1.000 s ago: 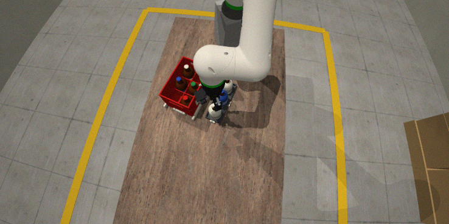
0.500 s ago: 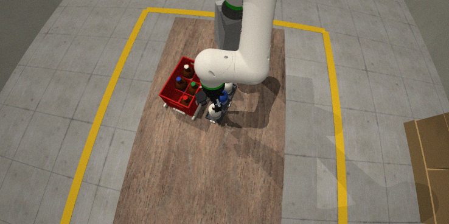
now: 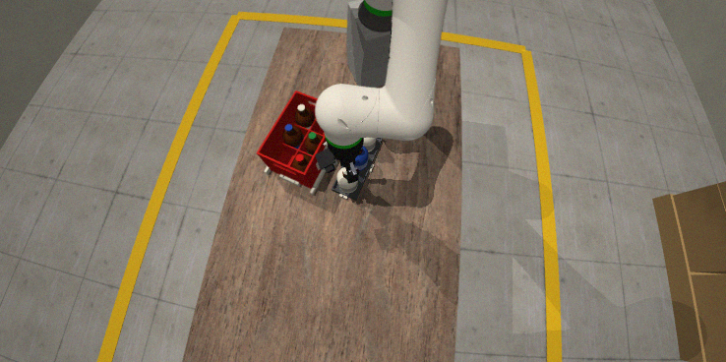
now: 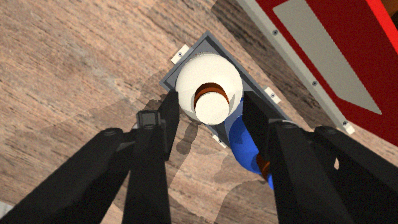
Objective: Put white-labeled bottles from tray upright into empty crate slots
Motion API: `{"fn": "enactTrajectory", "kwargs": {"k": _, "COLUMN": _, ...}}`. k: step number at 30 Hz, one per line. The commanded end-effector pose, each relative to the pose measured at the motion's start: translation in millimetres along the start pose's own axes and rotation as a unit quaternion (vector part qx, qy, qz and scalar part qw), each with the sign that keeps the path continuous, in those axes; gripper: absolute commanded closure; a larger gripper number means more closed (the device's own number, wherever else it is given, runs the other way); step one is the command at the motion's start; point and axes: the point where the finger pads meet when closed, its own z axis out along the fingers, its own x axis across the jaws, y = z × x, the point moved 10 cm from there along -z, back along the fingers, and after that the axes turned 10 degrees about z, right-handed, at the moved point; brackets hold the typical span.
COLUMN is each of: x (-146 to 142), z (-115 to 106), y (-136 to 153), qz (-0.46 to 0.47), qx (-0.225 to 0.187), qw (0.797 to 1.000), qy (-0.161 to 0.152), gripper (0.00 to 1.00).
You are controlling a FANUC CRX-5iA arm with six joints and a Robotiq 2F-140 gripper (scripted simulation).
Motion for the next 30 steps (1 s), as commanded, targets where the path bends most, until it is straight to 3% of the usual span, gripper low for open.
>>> {"fn": "enactTrajectory", "kwargs": {"k": 1, "x": -0.6, "z": 1.5, "y": -0.3, "qz": 0.0, "qx": 0.0, "qw": 1.0, "qy": -0.001, "gripper": 0.56}}
{"fn": "enactTrajectory", "kwargs": {"k": 30, "x": -0.6, "z": 5.7, "y": -0.3, "qz": 0.0, "qx": 0.0, "qw": 1.0, "qy": -0.001, "gripper": 0.56}}
